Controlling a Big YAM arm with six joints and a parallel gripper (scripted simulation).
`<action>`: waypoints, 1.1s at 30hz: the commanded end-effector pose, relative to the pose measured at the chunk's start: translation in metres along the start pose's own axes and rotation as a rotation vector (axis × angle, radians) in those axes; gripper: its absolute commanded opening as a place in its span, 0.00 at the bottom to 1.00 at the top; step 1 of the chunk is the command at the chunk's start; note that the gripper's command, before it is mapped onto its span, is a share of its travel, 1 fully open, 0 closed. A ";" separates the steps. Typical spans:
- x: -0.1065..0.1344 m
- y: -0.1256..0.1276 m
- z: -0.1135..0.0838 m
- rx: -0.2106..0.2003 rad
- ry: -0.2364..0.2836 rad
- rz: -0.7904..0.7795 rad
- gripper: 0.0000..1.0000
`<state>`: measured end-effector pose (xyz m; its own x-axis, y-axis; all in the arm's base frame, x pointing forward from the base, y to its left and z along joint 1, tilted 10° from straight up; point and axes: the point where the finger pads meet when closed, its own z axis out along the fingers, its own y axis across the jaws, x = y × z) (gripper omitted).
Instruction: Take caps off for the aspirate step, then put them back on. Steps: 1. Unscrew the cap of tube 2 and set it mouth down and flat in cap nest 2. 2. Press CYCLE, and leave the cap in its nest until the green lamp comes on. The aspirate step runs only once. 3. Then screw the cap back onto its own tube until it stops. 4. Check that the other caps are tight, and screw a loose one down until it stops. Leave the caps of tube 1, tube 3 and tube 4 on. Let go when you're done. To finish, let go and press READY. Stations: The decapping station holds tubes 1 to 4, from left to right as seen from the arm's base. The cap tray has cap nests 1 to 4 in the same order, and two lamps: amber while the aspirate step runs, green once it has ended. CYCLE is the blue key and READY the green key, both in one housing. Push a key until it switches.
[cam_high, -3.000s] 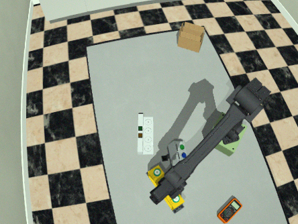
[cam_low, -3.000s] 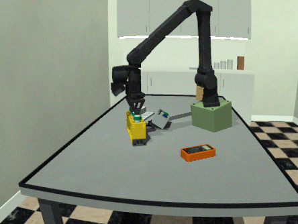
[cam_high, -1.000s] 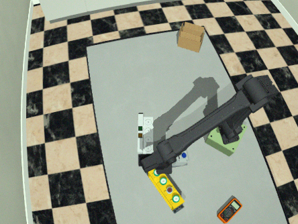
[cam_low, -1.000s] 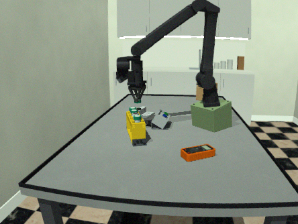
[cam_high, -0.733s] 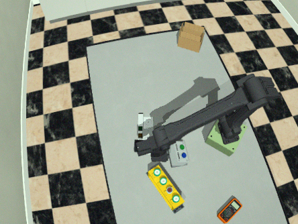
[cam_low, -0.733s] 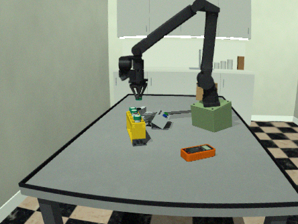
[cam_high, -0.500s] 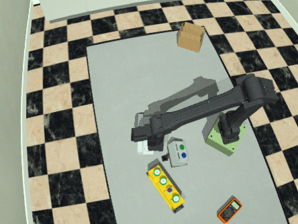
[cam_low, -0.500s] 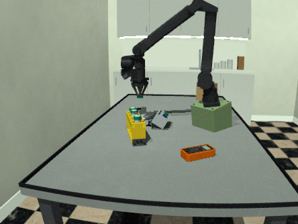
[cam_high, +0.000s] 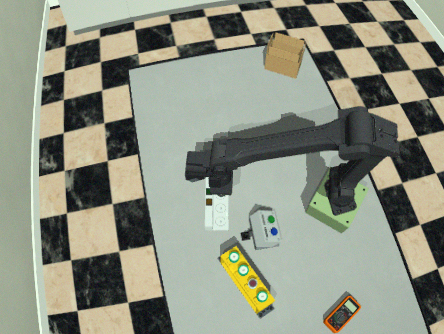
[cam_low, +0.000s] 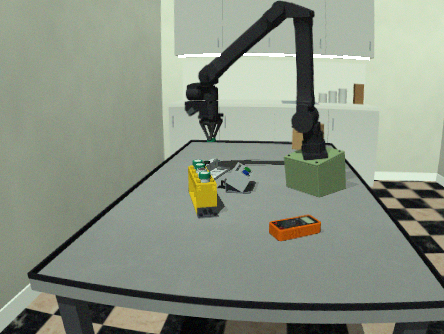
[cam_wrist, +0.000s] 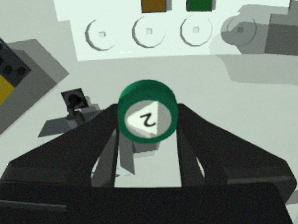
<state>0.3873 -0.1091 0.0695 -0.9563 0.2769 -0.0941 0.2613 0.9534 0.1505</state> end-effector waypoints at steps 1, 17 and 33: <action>-0.024 -0.003 -0.010 -0.003 -0.030 -0.053 0.00; -0.004 0.004 0.042 -0.004 0.006 -0.045 0.00; -0.002 0.004 0.113 -0.003 0.008 -0.045 0.00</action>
<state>0.4058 -0.0993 -0.0212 -0.9664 0.2315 -0.1120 0.2140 0.9654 0.1489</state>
